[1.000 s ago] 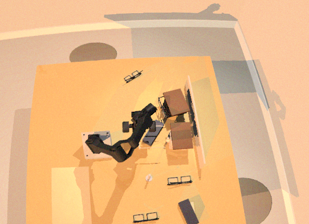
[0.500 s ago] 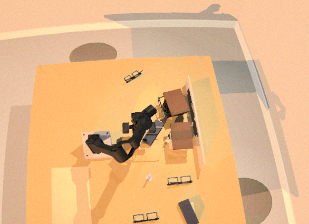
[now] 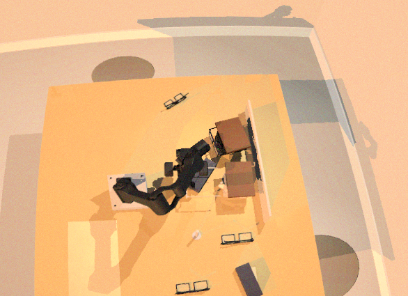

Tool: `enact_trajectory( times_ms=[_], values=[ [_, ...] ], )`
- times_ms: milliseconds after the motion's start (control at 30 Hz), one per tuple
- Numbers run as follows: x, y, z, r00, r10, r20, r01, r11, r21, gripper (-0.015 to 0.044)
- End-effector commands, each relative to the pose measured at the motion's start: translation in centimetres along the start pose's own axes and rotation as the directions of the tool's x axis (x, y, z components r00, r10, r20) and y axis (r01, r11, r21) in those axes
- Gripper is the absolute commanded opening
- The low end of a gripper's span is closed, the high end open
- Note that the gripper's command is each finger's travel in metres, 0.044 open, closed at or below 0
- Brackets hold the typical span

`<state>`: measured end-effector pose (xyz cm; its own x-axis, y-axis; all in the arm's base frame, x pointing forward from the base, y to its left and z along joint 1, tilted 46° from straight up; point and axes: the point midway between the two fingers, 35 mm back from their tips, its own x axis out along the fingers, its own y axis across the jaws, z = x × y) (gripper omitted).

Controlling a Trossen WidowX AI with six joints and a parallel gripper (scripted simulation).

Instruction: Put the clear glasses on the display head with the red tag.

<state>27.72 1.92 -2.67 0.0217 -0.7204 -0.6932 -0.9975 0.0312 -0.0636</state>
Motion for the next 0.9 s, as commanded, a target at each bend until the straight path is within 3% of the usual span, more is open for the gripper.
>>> enact_trajectory(
  times_ms=[0, 867],
  values=[
    [0.2, -0.6, 0.0, 1.000, 0.003, -0.006, -0.003, 1.000, -0.004, 0.0000],
    [0.2, -4.5, -0.1, 1.000, 0.007, -0.015, -0.007, 1.000, -0.002, 0.0000]
  ],
)
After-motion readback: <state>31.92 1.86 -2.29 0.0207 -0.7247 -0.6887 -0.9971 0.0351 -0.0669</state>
